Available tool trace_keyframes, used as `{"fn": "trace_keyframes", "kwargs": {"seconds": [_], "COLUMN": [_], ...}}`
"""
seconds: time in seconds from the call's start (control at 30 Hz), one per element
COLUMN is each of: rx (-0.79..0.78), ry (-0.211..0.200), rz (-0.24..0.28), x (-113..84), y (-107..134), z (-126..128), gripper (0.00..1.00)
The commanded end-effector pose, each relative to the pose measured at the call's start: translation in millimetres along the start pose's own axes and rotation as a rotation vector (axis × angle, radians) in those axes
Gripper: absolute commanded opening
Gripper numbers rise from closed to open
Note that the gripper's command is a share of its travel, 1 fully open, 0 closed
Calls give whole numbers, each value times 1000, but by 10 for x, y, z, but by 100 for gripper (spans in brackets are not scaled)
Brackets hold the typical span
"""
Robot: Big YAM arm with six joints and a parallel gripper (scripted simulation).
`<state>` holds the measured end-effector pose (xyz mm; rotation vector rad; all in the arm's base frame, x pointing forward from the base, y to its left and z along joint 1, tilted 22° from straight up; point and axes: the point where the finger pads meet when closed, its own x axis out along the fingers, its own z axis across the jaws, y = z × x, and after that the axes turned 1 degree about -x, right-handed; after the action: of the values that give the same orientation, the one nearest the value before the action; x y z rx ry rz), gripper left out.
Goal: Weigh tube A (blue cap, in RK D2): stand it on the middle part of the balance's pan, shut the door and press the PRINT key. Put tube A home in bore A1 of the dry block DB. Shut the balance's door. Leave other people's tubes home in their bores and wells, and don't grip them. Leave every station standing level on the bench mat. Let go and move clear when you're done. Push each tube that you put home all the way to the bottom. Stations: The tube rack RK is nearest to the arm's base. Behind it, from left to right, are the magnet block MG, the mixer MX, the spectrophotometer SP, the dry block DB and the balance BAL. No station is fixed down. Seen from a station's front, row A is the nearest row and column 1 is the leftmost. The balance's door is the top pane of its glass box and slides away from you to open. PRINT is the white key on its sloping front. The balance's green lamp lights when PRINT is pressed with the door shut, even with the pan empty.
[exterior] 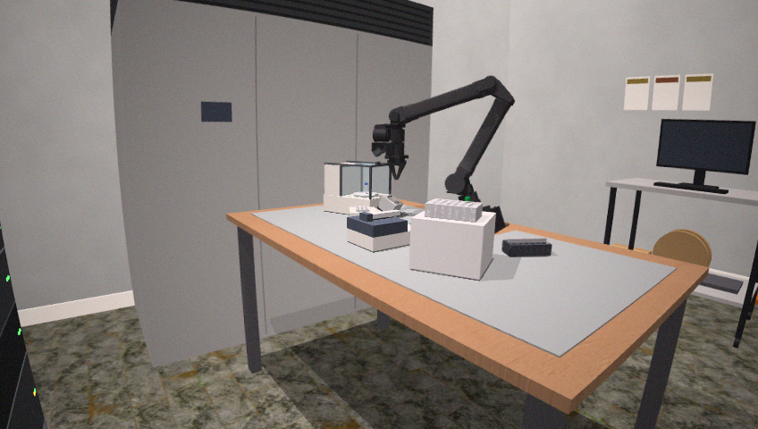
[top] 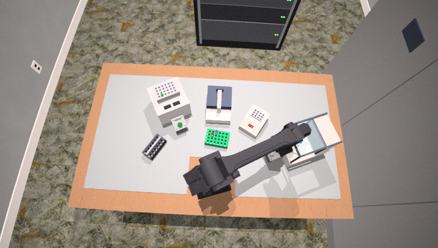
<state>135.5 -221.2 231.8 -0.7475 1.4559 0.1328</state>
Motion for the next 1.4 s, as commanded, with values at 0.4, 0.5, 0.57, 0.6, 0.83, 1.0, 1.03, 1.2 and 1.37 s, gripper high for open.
{"fn": "trace_keyframes", "kwargs": {"seconds": [0.4, 0.5, 0.57, 0.6, 0.83, 1.0, 1.03, 1.2, 1.37], "rx": [68, 82, 90, 95, 102, 102, 102, 102, 108], "ry": [14, 19, 22, 24, 33, 33, 33, 33, 33], "rz": [-261, -360, -426, -459, -524, -524, -524, -524, -558], "x": [-35, -32, -30, -29, 17, 22, 24, 32, -122], "y": [70, 118, 150, 167, 343, 393, 409, 491, 399], "z": [38, 44, 48, 50, 59, 63, 66, 74, 56], "gripper": [0, 0, 0, 0, 0, 0, 0, 0, 0]}}
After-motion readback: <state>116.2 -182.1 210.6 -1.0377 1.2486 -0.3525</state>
